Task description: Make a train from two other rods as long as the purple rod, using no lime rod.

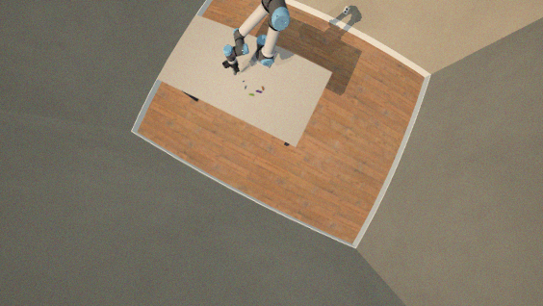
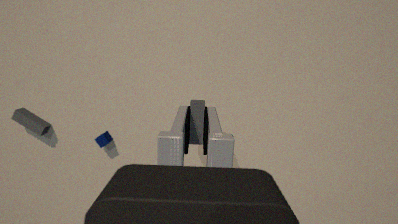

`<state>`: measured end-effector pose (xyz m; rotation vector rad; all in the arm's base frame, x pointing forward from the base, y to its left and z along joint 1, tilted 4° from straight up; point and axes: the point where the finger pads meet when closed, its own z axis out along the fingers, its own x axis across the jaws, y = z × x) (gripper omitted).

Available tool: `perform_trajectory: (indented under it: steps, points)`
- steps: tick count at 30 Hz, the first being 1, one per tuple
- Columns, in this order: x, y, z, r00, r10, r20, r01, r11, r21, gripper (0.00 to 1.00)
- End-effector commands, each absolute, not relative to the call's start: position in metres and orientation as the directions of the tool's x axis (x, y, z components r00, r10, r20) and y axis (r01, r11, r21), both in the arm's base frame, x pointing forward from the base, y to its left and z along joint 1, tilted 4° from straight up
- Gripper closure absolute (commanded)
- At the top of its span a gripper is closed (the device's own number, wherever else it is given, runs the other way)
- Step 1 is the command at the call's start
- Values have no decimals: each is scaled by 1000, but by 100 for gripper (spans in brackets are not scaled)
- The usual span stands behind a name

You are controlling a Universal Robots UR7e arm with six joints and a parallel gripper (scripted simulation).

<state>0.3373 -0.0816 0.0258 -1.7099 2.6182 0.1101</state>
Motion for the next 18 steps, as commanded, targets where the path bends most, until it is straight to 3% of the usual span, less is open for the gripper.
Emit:
perform_trajectory:
  steps: [1, 18]
  points:
    - [337, -81, 9, -403, -914, -49, -915, 400, 52, 76]
    - [336, -79, -8, -403, -914, -49, -915, 400, 52, 76]
